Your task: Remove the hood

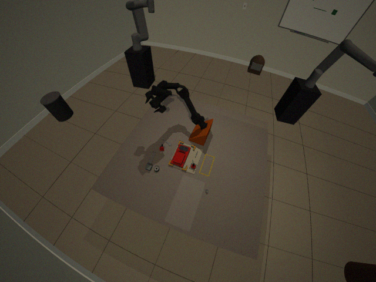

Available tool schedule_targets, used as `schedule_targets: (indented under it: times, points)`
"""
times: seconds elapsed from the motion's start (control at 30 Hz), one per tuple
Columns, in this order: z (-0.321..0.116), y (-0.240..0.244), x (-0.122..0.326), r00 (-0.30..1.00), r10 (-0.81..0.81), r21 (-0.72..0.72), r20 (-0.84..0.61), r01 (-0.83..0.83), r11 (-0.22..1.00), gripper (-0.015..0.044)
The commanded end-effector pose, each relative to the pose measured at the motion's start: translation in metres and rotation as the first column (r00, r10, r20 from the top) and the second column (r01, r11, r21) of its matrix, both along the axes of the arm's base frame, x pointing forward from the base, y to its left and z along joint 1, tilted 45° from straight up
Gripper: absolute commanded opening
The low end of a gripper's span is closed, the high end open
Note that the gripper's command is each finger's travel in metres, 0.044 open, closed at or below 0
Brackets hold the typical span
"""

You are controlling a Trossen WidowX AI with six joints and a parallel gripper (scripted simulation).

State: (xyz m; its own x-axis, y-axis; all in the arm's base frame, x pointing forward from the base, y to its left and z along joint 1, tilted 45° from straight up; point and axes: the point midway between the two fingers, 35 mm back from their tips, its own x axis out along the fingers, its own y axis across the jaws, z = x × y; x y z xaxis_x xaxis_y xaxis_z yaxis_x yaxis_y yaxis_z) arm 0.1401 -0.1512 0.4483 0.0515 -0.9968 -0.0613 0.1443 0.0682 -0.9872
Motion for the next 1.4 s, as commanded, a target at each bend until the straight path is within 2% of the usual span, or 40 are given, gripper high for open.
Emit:
schedule_targets:
  times: [0.0, 0.3, 0.43, 0.8, 1.0, 1.37]
  points:
    - [0.000, 0.000, 0.001, 1.000, 0.001, 0.001, 0.000, -0.001, 1.000, 0.0440]
    - [-0.034, 0.000, 0.052, 0.998, 0.055, 0.101, 0.038, -0.059, 0.993, 0.0440]
    - [-0.051, 0.007, 0.075, 0.992, 0.123, 0.169, 0.023, -0.125, 0.978, 0.0440]
    - [-0.107, 0.015, 0.133, 0.983, 0.183, 0.315, 0.006, -0.176, 0.933, 0.0440]
    - [-0.145, 0.017, 0.156, 0.987, 0.161, 0.386, -0.002, -0.147, 0.911, 0.0440]
    - [-0.250, 0.022, 0.188, 0.998, 0.041, 0.551, -0.045, -0.010, 0.835, 0.0440]
